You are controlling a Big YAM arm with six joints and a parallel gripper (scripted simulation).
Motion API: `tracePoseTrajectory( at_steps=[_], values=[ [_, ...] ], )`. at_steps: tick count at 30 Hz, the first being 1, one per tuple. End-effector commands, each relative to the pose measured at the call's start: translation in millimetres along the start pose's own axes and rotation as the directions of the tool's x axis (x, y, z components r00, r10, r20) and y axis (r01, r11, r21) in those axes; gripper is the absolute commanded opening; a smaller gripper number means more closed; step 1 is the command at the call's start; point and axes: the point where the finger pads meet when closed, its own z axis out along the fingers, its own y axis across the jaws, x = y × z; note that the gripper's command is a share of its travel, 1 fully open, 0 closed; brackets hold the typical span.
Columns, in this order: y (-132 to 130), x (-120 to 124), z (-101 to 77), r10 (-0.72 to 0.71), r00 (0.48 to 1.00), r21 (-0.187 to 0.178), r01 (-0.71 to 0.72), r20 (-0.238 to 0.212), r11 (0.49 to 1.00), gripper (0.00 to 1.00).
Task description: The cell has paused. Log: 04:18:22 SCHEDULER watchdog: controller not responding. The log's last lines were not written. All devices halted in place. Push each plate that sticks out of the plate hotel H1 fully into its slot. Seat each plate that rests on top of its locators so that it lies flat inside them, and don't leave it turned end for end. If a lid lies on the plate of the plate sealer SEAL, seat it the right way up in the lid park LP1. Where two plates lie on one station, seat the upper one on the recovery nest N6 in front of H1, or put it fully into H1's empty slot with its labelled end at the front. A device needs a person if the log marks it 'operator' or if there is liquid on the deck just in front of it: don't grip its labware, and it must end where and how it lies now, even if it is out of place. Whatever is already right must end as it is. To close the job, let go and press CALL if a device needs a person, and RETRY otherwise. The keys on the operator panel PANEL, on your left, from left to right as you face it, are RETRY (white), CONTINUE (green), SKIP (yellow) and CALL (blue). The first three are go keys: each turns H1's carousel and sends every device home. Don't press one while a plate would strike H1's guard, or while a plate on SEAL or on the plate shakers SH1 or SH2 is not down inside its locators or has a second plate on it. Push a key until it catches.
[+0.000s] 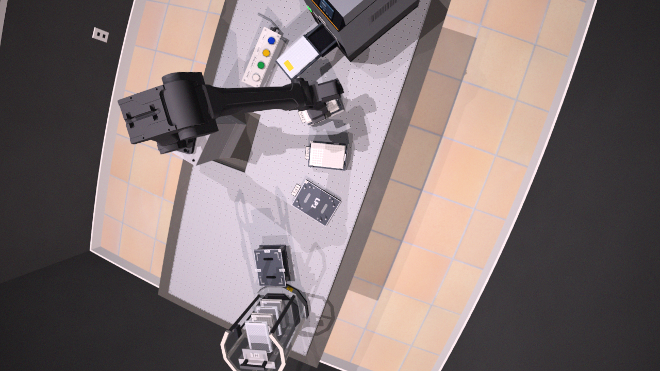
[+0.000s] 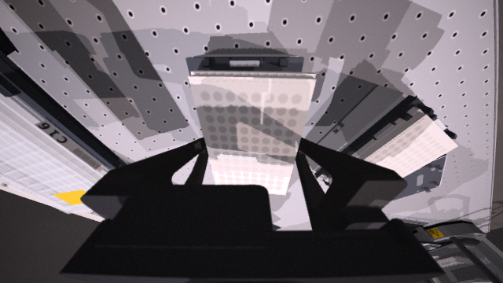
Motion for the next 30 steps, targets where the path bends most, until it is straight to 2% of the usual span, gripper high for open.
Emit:
tracePoseTrajectory(
  at_steps=[1,19,30],
  values=[
    [5,-7,-11.8,-0.001,1.000,-0.001,0.001,0.022,1.000,0.84],
    [5,-6,-11.6,-0.001,1.000,-0.001,0.001,0.023,1.000,0.84],
    [5,-9,-21.7,-0.001,1.000,-0.001,0.001,0.021,1.000,0.84]
  ],
)
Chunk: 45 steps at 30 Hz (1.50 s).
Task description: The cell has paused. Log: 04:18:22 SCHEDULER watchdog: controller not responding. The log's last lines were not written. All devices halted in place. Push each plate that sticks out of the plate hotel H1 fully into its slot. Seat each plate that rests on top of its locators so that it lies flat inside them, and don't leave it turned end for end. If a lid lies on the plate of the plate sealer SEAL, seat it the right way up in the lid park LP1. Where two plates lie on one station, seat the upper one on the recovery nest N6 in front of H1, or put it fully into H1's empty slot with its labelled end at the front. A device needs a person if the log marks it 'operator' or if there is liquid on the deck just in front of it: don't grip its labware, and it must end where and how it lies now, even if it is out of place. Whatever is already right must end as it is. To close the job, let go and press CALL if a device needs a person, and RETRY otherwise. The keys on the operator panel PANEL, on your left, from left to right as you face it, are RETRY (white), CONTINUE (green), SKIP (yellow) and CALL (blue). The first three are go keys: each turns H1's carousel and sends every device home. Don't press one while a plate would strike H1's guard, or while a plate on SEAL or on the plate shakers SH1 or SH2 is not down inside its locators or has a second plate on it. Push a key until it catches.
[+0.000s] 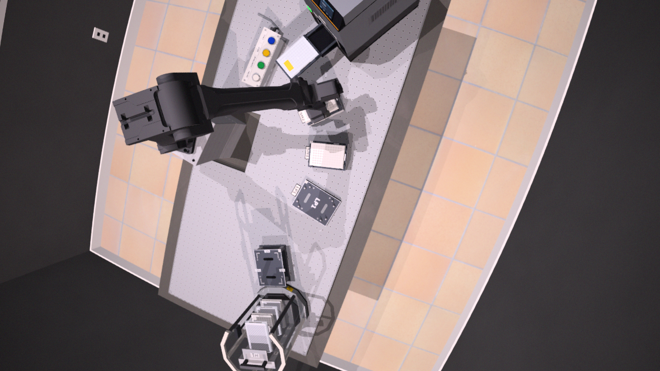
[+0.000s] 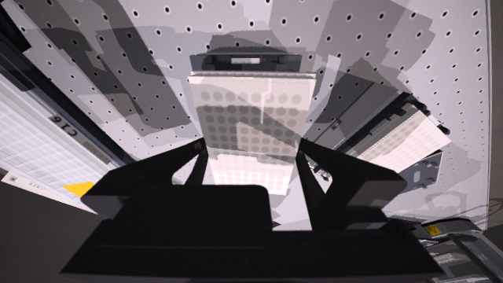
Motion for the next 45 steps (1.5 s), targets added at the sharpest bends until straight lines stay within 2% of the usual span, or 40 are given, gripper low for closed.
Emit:
tracePoseTrajectory(
  at_steps=[1,11,12,20,21,35,36,45],
  values=[
    [4.5,-9.0,-14.3,-0.003,1.000,0.000,0.003,0.024,1.000,0.84],
    [4.6,-7.0,-18.4,-0.001,1.000,0.001,0.001,0.026,1.000,0.84],
    [-0.7,-9.9,-12.4,0.001,1.000,0.003,-0.001,0.023,1.000,0.84],
    [-0.7,-9.7,-12.4,0.001,1.000,0.003,-0.001,0.023,1.000,0.84],
    [4.7,-6.8,-17.9,-0.001,1.000,0.001,0.001,0.027,1.000,0.84],
    [4.7,-7.7,-18.5,-0.001,0.999,0.002,0.001,0.032,1.000,0.84],
    [-0.5,-9.1,-12.4,0.001,1.000,0.003,-0.001,0.023,1.000,0.84],
    [-0.5,-9.3,-12.4,0.001,1.000,0.003,-0.001,0.023,1.000,0.84]
  ],
)
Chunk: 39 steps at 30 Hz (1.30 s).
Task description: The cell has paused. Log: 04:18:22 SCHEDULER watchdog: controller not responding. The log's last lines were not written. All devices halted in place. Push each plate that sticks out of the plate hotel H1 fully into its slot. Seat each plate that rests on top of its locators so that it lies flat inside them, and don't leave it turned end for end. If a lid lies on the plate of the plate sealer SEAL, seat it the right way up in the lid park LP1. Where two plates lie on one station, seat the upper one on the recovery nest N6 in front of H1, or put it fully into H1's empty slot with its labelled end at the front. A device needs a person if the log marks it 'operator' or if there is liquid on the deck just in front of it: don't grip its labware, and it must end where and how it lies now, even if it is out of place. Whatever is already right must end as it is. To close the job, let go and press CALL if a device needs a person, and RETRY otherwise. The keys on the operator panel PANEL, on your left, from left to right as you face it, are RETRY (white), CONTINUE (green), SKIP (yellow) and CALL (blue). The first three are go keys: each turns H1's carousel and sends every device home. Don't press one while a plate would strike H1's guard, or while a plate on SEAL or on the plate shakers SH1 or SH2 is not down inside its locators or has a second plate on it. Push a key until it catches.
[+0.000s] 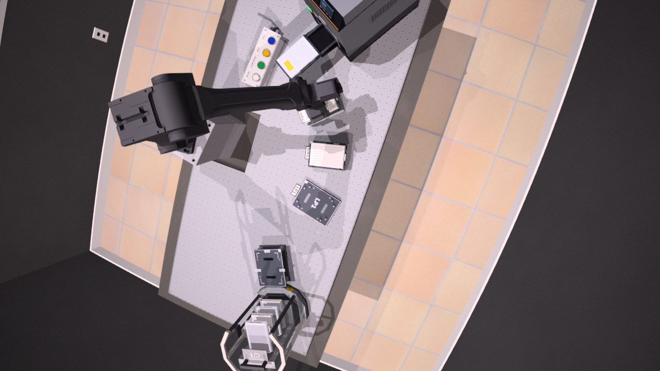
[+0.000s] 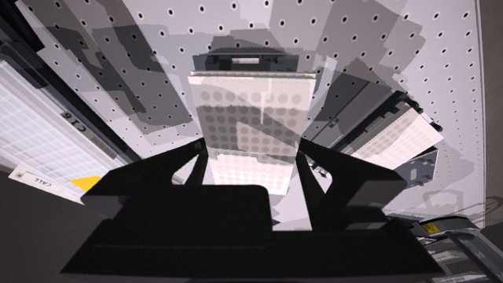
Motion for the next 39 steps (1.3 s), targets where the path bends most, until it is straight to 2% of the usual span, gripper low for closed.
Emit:
tracePoseTrajectory(
  at_steps=[1,36,37,38,39],
  values=[
    [-0.3,-8.9,-5.0,0.001,1.000,0.002,-0.001,0.020,1.000,0.84],
    [-0.3,-9.3,-5.0,0.001,1.000,0.002,-0.001,0.020,1.000,0.84],
    [-5.7,-13.5,-7.2,0.003,1.000,-0.032,-0.002,0.023,0.999,0.84],
    [-3.7,-10.6,-0.3,0.001,1.000,-0.068,-0.001,0.011,0.998,0.84],
    [-3.7,-10.6,-0.3,0.001,1.000,-0.068,-0.001,0.011,0.998,0.84]
  ],
)
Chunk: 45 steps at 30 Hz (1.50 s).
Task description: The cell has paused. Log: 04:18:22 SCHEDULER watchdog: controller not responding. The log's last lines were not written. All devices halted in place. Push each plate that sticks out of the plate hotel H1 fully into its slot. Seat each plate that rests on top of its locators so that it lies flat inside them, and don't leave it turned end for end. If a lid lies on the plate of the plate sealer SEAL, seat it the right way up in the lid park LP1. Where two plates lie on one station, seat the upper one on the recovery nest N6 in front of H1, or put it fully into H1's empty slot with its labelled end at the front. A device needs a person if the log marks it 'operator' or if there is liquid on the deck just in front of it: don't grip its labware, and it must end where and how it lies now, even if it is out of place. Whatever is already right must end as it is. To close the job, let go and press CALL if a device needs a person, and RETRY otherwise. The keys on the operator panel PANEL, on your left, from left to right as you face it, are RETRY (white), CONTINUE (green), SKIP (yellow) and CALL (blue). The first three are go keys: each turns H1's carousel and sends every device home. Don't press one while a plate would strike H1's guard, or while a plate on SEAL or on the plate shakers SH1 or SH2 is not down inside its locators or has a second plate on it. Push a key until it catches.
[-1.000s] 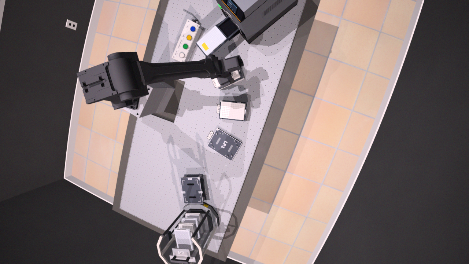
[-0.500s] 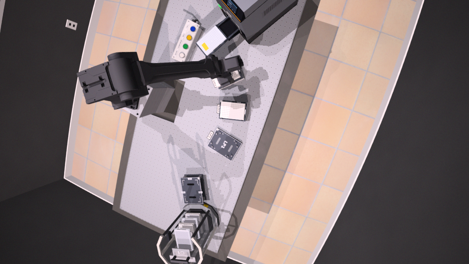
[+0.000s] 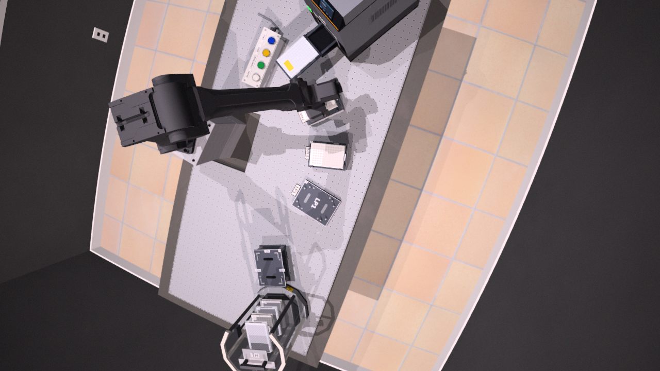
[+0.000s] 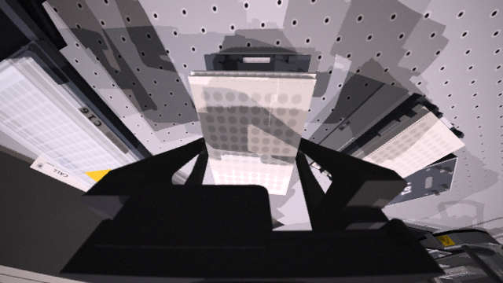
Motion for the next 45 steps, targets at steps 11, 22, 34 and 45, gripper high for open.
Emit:
tracePoseTrajectory(
  at_steps=[11,22,34,45],
  values=[
    [-4,-22,-5.8,-0.013,0.999,-0.043,0.014,0.032,0.999,0.84],
    [-5,-21,-4.6,-0.008,1.000,-0.043,0.010,0.029,0.999,0.84],
    [-7,-17,3.6,-0.004,1.000,-0.045,0.005,0.019,0.999,0.84],
    [-12,-22,4.7,0.003,0.999,-0.040,-0.002,0.040,0.999,0.84]
  ],
)
